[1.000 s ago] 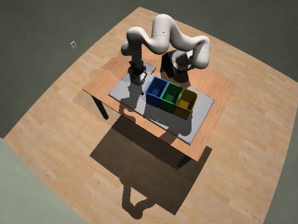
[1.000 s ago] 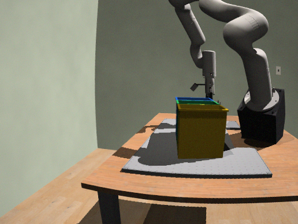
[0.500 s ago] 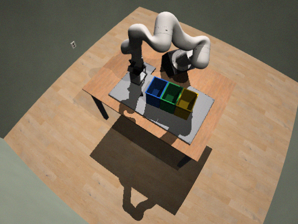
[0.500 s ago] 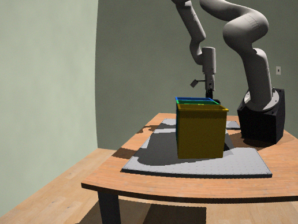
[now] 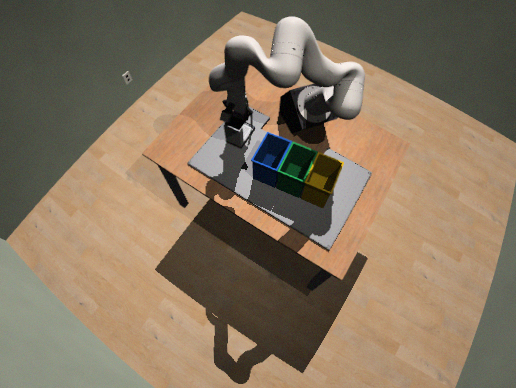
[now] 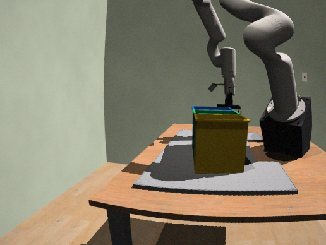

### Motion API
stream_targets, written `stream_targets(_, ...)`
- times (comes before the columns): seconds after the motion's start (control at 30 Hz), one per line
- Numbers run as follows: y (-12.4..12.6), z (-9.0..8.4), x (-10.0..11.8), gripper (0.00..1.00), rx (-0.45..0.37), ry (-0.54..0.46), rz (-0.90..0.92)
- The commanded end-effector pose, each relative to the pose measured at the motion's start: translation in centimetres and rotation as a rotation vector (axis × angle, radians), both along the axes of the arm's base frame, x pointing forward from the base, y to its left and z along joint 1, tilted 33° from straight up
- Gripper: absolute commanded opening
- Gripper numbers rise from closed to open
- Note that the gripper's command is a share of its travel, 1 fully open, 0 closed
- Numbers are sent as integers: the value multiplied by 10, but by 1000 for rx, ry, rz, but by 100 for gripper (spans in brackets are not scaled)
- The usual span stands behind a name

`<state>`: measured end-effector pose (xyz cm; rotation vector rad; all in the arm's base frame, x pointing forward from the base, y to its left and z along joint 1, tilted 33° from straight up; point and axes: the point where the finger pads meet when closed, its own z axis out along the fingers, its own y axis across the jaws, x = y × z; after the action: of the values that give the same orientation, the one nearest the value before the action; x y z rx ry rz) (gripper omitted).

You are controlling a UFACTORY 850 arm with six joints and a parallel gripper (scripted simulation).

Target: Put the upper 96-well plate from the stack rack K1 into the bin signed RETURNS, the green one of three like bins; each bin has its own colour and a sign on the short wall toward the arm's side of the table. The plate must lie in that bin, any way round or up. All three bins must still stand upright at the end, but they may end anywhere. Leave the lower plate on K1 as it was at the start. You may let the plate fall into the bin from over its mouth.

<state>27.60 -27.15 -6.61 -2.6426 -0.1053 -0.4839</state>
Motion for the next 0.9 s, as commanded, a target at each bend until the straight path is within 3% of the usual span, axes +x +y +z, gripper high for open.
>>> stream_targets(0.0,-5,7,-2,0,-1,0,0)
stream_targets(0.87,-22,41,-15,0,-1,0,0)
